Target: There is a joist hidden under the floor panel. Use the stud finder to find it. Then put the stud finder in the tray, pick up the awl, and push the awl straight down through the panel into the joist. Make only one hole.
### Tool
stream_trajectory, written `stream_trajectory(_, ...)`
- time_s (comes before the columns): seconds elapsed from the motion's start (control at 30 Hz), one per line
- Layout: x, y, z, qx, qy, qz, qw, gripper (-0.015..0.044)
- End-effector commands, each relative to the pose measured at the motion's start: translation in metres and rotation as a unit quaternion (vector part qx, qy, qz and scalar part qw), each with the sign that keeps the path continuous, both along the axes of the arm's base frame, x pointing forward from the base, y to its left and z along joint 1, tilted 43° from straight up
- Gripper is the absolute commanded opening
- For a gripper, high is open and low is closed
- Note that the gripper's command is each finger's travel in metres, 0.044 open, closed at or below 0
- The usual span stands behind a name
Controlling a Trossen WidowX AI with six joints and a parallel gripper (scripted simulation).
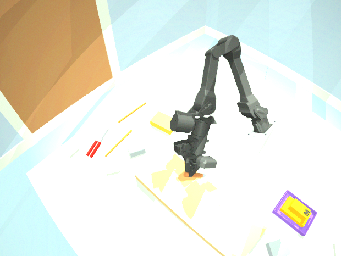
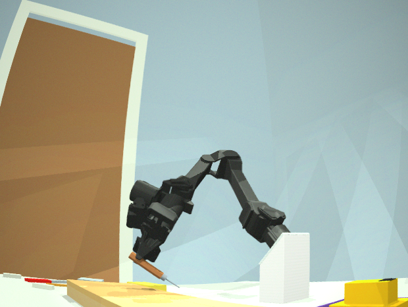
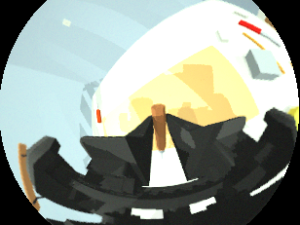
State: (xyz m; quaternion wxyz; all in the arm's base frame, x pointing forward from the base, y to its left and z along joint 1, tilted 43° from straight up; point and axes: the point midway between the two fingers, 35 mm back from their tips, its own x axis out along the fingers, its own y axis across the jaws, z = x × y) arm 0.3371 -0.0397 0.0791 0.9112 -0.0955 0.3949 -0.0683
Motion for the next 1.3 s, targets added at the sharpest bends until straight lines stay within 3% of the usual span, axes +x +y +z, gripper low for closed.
stream_trajectory(0.0,0.011,0.002,0.013,-0.012,-0.056,0.049,0.997,0.0000)
stream_trajectory(0.4,0.024,0.000,0.056,-0.094,-0.208,0.162,0.960,0.0000)
stream_trajectory(0.77,0.011,0.002,0.103,-0.222,-0.334,0.243,0.883,0.0000)
stream_trajectory(1.27,0.010,0.002,0.105,-0.231,-0.341,0.247,0.877,0.0000)
